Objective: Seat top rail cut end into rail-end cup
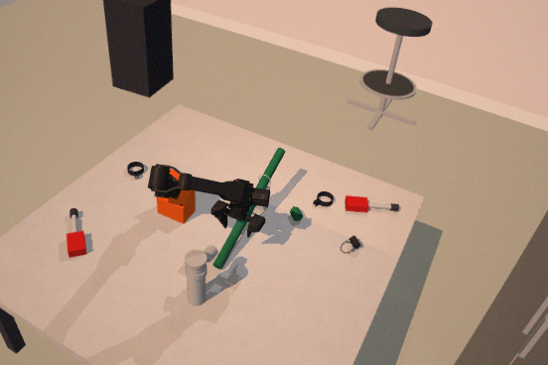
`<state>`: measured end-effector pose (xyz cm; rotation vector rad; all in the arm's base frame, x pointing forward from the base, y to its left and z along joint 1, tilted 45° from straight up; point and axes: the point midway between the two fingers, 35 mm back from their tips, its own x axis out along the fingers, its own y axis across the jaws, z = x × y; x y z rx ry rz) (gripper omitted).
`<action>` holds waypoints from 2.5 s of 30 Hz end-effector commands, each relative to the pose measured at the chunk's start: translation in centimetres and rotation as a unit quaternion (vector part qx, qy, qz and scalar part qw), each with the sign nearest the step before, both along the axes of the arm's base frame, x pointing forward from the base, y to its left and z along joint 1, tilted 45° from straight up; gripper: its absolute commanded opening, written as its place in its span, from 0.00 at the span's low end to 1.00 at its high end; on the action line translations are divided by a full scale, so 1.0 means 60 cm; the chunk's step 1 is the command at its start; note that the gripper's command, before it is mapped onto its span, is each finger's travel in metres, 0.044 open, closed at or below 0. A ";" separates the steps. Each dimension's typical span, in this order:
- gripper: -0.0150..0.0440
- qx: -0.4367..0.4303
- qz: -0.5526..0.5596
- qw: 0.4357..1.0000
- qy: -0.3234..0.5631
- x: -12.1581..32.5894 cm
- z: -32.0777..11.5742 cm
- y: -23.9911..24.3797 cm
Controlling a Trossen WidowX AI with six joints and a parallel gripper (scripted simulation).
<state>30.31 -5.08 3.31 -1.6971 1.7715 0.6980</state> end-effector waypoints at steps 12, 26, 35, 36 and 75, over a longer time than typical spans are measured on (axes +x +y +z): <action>1.00 -0.003 0.001 1.000 0.007 -0.006 -0.031 -0.031; 1.00 -0.004 0.001 1.000 0.007 -0.009 -0.057 -0.058; 0.73 -0.005 0.001 1.000 0.007 -0.010 -0.060 -0.061; 0.69 -0.005 0.001 1.000 0.007 -0.010 -0.060 -0.061; 0.25 -0.081 -0.017 0.996 0.021 -0.017 -0.003 -0.013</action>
